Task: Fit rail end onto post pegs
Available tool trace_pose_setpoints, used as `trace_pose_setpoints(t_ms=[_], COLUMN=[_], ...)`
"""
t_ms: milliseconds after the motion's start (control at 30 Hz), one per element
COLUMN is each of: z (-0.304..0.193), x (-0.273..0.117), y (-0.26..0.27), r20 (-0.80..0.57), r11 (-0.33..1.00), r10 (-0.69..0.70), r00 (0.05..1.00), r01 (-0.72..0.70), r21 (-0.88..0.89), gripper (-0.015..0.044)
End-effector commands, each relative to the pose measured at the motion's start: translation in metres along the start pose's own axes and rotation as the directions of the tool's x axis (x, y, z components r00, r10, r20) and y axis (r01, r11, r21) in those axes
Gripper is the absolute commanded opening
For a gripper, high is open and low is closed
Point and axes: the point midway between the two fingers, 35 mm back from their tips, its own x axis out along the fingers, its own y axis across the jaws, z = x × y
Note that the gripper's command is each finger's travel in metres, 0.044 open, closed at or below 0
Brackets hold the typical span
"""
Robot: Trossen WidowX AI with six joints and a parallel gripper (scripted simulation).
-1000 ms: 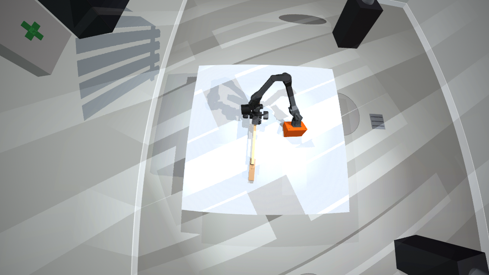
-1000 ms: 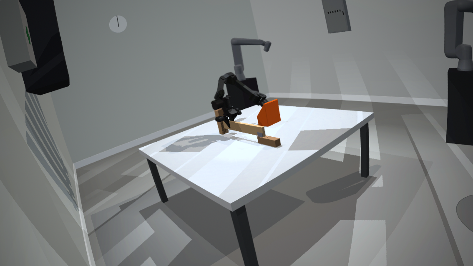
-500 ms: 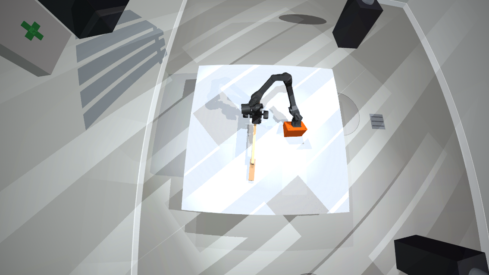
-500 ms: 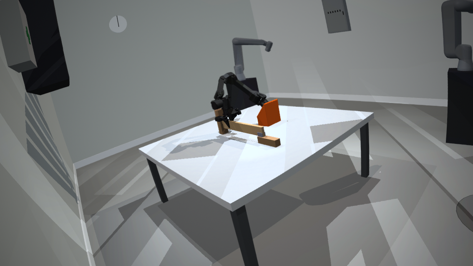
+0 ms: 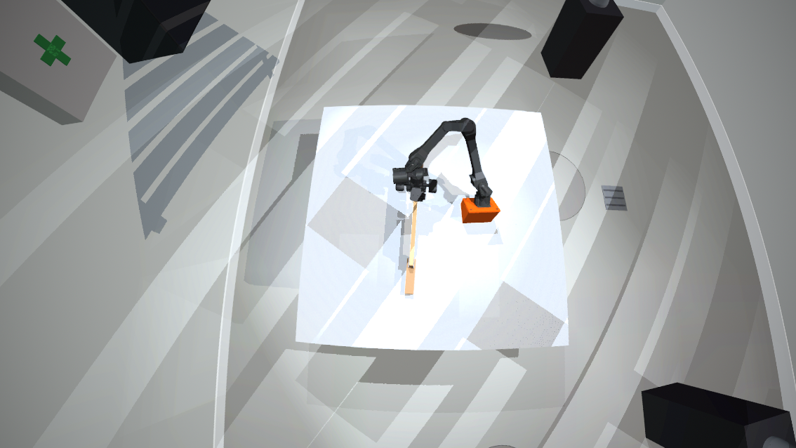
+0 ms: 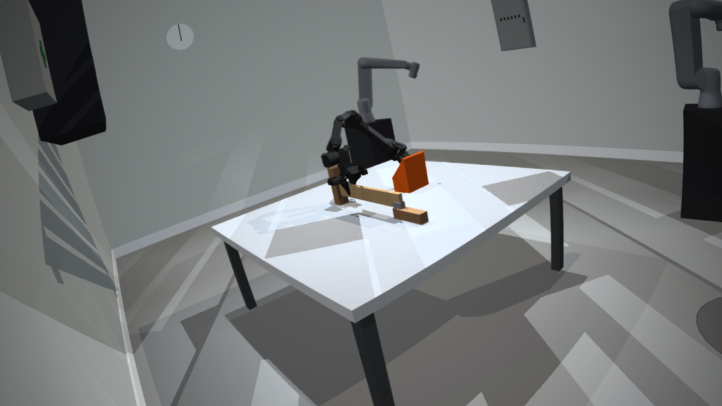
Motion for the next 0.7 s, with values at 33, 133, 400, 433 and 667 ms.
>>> trace_pose_setpoints(t_ms=[33, 133, 400, 433, 667], z=[0.0, 0.0, 0.0, 0.0, 0.016], x=[0.0, 0.0, 0.0, 0.0, -0.015], y=[0.0, 0.0, 0.0, 0.0, -0.001], r20=[-0.001, -0.001, -0.001, -0.001, 0.002], r11=[1.0, 1.0, 1.0, 1.0, 1.0], r10=[0.0, 0.0, 0.0, 0.0, 0.0], r00=[1.0, 1.0, 1.0, 1.0, 1.0], r01=[0.0, 0.0, 0.0, 0.0, 0.0], r21=[0.0, 0.0, 0.0, 0.0, -0.001], gripper=[0.0105, 0.0184, 0.0394, 0.042, 0.044])
